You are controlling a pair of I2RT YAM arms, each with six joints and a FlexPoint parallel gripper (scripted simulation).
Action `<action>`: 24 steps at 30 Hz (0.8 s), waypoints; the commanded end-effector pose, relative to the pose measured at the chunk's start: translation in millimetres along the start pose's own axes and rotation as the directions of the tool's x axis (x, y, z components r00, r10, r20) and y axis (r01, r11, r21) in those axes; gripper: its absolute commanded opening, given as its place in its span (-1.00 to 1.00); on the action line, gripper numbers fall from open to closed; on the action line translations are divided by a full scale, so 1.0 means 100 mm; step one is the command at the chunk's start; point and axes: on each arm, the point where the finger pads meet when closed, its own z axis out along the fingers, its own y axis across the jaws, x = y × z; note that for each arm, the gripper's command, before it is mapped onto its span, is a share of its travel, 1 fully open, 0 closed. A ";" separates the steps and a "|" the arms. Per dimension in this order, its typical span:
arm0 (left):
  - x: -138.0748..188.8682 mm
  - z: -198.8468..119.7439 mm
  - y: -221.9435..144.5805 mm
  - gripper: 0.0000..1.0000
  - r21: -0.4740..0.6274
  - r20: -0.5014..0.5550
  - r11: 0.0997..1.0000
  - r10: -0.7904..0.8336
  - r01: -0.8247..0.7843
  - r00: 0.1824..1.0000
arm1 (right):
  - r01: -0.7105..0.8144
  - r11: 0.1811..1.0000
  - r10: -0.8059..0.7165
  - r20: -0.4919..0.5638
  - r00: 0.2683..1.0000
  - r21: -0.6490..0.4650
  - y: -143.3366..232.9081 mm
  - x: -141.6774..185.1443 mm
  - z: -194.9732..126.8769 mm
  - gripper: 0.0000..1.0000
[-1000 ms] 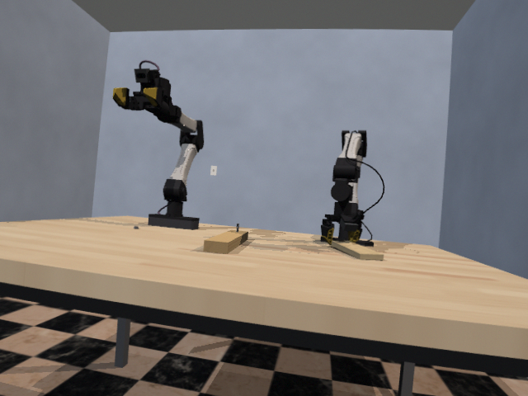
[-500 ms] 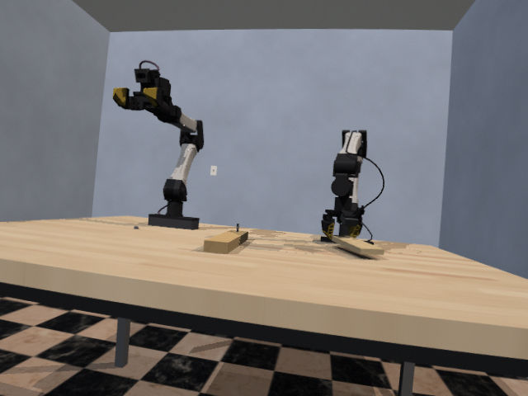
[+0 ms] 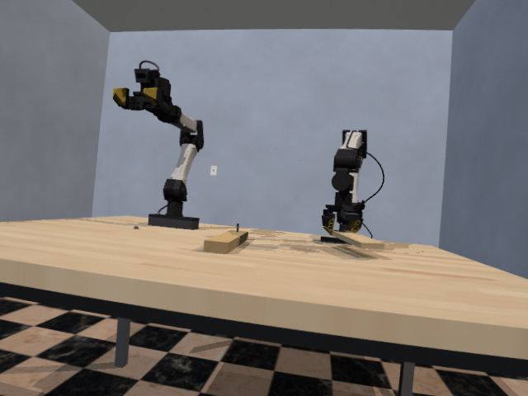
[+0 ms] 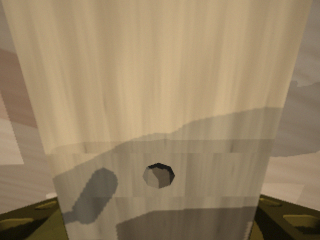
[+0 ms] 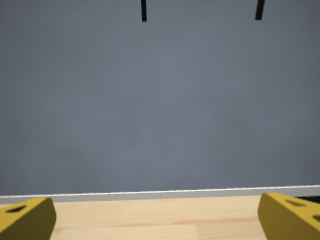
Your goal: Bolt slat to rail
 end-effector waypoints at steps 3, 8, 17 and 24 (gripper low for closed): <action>-0.10 -0.22 -0.05 0.35 0.033 0.053 0.999 -0.004 0.002 0.999 | 0.007 1.000 -0.006 0.022 1.000 -0.005 0.00 -0.07 0.01 1.00; -0.09 -0.28 -0.05 0.35 0.033 0.052 0.999 -0.003 0.002 0.999 | 0.007 1.000 -0.006 0.022 1.000 -0.005 0.00 -0.07 0.01 1.00; -0.07 -0.37 -0.04 0.35 0.033 0.052 0.999 -0.003 0.002 0.999 | 0.007 1.000 -0.006 0.022 1.000 -0.005 0.00 -0.07 0.01 1.00; -0.06 -0.47 -0.03 0.35 0.033 0.051 0.999 -0.003 0.001 0.999 | 0.007 1.000 -0.006 0.022 1.000 -0.005 0.00 -0.07 0.01 1.00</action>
